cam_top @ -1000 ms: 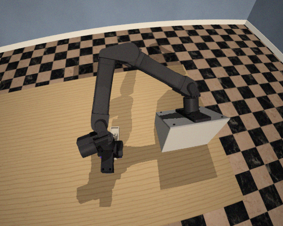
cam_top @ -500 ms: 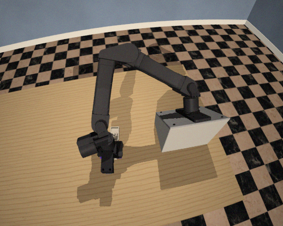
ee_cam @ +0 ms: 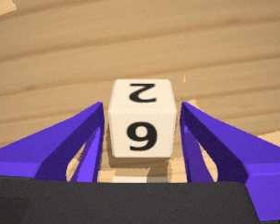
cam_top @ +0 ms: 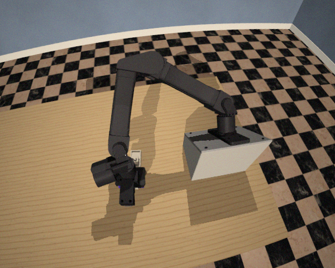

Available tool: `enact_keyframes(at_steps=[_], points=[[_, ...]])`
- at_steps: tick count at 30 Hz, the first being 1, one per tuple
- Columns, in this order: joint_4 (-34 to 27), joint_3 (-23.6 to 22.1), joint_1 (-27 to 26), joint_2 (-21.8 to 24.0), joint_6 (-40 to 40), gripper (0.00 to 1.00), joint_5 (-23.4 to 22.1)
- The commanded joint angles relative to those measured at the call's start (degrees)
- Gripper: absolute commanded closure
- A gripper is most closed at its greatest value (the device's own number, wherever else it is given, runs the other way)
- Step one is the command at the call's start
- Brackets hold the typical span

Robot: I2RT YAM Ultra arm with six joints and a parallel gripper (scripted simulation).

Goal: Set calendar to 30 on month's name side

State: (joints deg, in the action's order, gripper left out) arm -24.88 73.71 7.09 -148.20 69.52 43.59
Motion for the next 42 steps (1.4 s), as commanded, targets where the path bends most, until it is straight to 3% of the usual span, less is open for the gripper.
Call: enact_keyframes(at_steps=[1, 11, 12, 42], points=[[0.1, 0.1, 0.4, 0.3, 0.0, 0.53, 0.0], [0.1, 0.1, 0.4, 0.3, 0.0, 0.53, 0.0], [0.1, 0.1, 0.4, 0.3, 0.0, 0.73, 0.0], [0.1, 0.1, 0.4, 0.3, 0.0, 0.73, 0.0]])
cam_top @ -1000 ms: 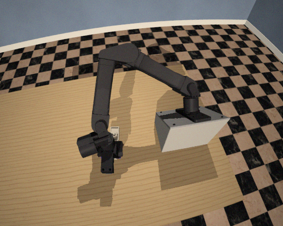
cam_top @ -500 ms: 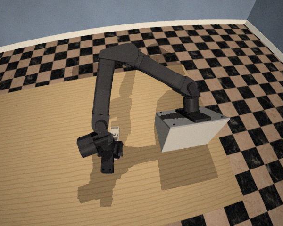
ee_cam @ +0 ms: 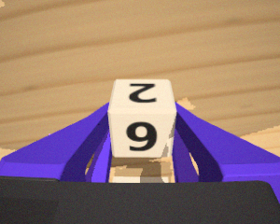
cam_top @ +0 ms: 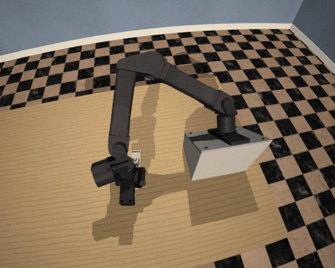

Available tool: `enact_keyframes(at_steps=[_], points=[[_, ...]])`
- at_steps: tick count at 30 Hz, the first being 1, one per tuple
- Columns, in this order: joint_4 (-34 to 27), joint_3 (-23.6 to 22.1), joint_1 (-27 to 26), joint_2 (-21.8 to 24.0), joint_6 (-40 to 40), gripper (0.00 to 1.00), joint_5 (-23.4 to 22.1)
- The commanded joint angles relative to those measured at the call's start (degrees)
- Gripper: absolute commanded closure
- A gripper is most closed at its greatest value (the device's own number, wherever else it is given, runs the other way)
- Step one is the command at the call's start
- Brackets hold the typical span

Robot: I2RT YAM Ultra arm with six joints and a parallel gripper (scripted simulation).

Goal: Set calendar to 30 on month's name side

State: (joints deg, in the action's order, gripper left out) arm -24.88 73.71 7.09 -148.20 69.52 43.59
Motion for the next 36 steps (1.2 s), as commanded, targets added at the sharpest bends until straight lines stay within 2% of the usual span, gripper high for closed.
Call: enact_keyframes(at_steps=[1, 11, 21, 25, 36], points=[[0.1, 0.1, 0.4, 0.3, 0.0, 0.73, 0.0], [-2.4, 0.4, 1.5, 1.4, -1.5, 0.73, -0.2], [-18.9, 4.6, 8.9, 7.2, -11.2, 0.73, -2.0], [-23.1, 6.2, 10.6, 8.2, -13.5, 0.73, -2.5], [-24.0, 6.6, 11.0, 8.4, -13.9, 0.73, -2.6]])
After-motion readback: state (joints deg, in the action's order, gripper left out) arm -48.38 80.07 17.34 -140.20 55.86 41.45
